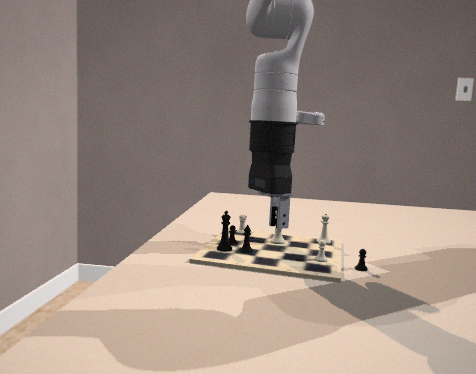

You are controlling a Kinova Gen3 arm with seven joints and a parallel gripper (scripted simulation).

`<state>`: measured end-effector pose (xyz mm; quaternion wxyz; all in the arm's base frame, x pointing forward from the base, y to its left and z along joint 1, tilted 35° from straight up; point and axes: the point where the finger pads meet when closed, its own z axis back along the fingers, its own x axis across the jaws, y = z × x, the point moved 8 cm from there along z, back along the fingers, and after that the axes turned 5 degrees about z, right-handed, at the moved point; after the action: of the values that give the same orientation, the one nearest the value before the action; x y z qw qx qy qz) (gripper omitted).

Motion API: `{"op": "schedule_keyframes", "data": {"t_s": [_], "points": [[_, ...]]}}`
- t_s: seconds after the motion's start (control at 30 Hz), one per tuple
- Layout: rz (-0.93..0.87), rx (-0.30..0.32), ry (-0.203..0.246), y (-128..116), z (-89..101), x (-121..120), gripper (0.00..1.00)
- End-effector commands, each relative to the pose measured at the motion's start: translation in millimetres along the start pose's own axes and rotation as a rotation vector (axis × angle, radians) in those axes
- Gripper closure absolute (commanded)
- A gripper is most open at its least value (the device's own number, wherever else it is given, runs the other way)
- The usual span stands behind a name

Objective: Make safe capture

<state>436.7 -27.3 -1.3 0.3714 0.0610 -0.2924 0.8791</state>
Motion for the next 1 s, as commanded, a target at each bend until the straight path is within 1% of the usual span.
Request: {"op": "schedule_keyframes", "data": {"t_s": [0.0, 0.93, 0.97], "points": [[0.000, -0.001, 0.002, -0.1, 0.8, -0.6, 1.00], [0.000, -0.001, 0.002, -0.1, 0.8, -0.6, 1.00], [0.000, -0.001, 0.002, -0.1, 0.8, -0.6, 0.84]]}}
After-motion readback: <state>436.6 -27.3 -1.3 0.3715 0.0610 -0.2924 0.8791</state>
